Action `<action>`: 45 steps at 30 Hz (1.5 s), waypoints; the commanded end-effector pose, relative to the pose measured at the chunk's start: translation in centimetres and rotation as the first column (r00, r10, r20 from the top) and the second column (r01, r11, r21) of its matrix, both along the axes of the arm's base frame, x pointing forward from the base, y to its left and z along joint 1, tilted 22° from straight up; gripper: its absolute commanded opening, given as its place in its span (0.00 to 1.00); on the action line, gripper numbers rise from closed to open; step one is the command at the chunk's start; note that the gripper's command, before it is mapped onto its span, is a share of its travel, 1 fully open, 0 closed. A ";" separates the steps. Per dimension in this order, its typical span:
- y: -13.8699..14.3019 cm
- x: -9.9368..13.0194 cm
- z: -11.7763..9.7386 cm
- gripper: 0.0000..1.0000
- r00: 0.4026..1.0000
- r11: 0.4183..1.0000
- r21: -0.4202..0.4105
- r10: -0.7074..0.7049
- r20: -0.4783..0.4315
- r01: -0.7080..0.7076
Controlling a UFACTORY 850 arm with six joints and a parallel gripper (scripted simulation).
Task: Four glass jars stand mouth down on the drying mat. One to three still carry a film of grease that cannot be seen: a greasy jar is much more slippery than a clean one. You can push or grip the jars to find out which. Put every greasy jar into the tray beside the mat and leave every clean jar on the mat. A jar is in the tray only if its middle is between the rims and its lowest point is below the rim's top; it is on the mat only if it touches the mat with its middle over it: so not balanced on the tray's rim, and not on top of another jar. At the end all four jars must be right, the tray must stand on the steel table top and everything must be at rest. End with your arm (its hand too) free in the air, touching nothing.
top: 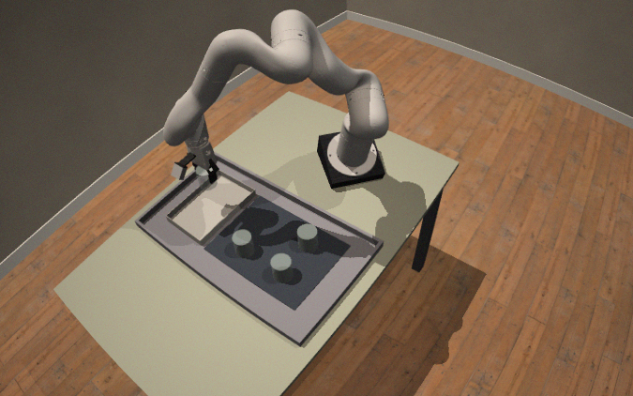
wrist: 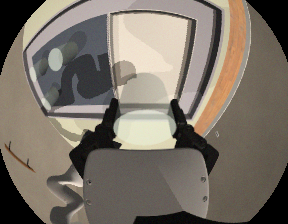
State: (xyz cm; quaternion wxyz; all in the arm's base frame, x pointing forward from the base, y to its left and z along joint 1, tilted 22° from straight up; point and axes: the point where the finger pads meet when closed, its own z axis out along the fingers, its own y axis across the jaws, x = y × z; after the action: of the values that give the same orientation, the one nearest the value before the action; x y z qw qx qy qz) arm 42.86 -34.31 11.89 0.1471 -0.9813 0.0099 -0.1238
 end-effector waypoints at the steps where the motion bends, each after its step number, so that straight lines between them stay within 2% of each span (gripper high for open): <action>1: -0.6 0.3 0.0 0.00 1.000 1.000 -0.001 0.000 0.001 0.000; 5: -1.9 0.7 -0.3 0.00 1.000 1.000 -0.001 0.000 0.001 0.000; 11: -1.9 0.7 -0.3 0.00 1.000 1.000 -0.001 0.000 0.001 0.000; 17: -1.6 0.9 -1.3 0.00 1.000 1.000 -0.001 0.000 0.001 0.000; 45: 0.4 2.6 -7.5 0.00 1.000 1.000 -0.001 0.000 0.001 0.000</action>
State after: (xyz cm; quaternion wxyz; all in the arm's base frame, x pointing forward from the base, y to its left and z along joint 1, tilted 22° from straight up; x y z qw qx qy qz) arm 45.25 -34.04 4.88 0.1476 -0.9813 0.0097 -0.1232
